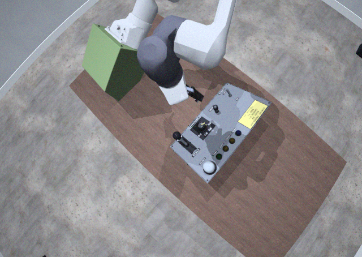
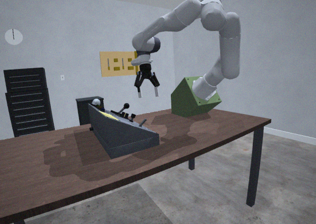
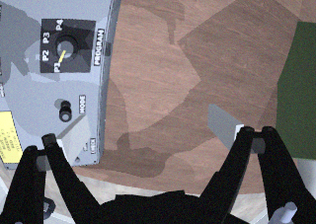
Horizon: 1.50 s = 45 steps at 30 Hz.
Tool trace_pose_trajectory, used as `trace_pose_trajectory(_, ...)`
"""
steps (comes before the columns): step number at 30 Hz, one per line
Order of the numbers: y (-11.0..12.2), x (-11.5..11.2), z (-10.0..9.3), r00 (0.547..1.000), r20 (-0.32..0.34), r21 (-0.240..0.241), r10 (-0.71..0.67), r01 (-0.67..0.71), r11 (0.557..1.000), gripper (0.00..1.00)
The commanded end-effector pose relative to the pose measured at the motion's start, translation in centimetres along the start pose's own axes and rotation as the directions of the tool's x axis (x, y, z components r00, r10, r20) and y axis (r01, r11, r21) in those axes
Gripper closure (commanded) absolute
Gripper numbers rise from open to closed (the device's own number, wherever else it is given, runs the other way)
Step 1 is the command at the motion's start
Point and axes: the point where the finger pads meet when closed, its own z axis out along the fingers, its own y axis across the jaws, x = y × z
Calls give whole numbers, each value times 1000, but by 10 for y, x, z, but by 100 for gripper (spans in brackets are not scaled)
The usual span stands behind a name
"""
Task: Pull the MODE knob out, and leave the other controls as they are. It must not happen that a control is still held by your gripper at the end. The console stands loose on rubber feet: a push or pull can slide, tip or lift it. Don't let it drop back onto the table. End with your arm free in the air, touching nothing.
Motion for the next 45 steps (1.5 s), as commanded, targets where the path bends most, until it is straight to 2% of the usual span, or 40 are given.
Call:
trace_pose_trajectory(1,0,0,0,1000,0,0,0,0,1000,0)
trace_pose_trajectory(20,0,0,-2,1000,-7,-2,-6,6,1000,0)
trace_pose_trajectory(23,2,2,-12,998,-48,-18,-42,41,999,0)
trace_pose_trajectory(26,3,3,-35,983,-135,-55,-128,121,991,0)
trace_pose_trajectory(30,-4,-6,-89,906,-283,-139,-315,286,948,0)
trace_pose_trajectory(31,-4,-6,-89,896,-294,-147,-332,301,942,0)
trace_pose_trajectory(32,-8,-12,-105,862,-328,-172,-386,347,922,0)
trace_pose_trajectory(34,-8,-12,-105,862,-328,-172,-386,347,922,0)
trace_pose_trajectory(36,-17,-28,-137,768,-394,-227,-505,451,863,0)
trace_pose_trajectory(38,-28,-48,-165,716,-424,-242,-555,501,831,0)
trace_pose_trajectory(39,-28,-48,-165,686,-435,-258,-584,526,810,0)
trace_pose_trajectory(42,-39,-80,-189,584,-477,-276,-657,610,743,0)
trace_pose_trajectory(45,-45,-103,-187,486,-510,-278,-710,688,671,0)
